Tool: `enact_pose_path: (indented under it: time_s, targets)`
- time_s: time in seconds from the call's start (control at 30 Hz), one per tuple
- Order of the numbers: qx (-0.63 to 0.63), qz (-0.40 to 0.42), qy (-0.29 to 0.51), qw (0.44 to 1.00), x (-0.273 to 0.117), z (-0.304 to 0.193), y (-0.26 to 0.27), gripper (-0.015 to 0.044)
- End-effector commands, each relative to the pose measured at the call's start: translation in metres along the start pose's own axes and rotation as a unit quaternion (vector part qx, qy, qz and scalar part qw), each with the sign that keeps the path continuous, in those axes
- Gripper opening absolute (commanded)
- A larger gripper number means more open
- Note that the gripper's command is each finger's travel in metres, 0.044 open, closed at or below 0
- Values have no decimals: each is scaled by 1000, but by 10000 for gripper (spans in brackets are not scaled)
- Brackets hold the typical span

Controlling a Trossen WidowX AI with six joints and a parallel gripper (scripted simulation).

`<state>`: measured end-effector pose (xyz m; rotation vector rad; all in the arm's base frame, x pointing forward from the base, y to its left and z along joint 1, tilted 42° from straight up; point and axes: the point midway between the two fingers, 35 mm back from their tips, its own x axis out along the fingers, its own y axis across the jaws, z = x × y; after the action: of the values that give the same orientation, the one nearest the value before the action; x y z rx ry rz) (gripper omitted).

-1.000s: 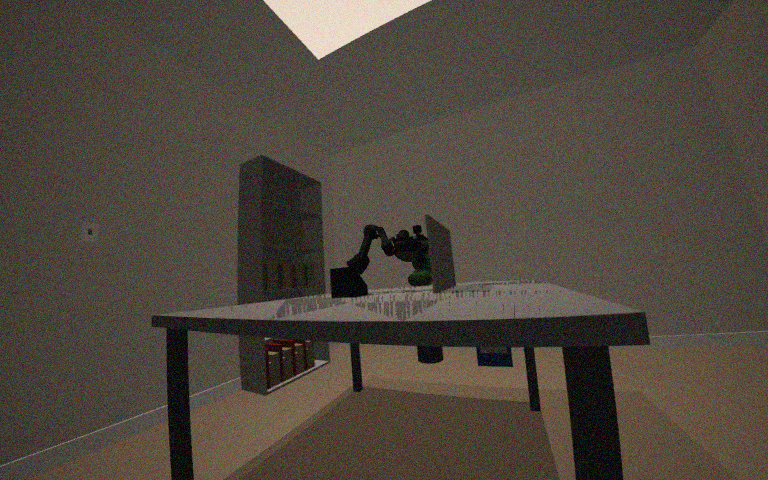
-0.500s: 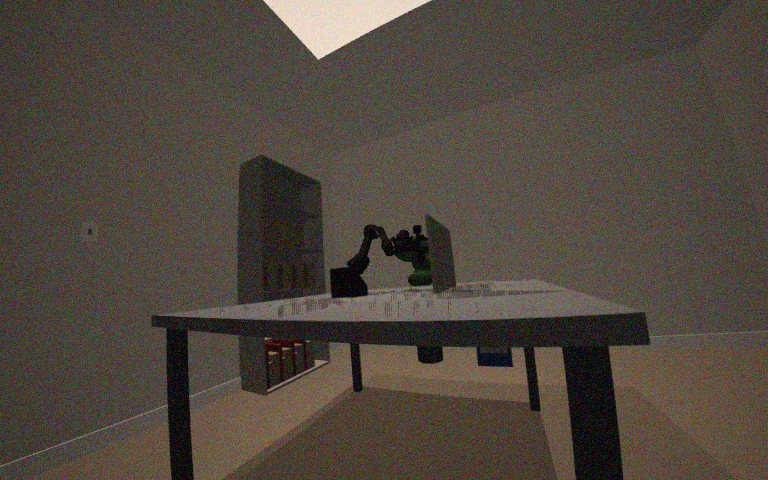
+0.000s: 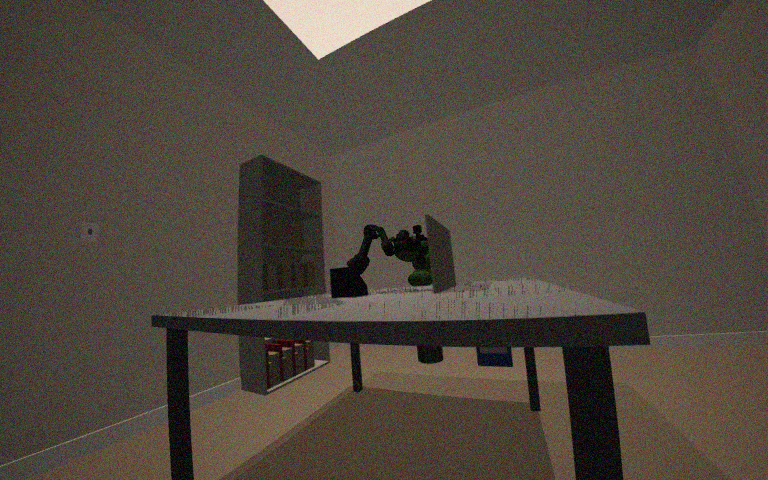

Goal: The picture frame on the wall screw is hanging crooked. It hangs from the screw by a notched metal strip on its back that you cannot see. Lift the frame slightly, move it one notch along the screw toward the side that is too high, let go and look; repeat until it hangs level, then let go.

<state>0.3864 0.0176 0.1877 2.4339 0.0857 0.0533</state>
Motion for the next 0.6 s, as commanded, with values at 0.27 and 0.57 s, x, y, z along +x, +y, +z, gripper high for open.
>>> enact_pose_path:
  time_s: [0.27, 0.57]
  targets:
    - [3, 9, 3, 1000, 0, -4, 5, 0]
    - [3, 9, 3, 1000, 0, -8, 6, 0]
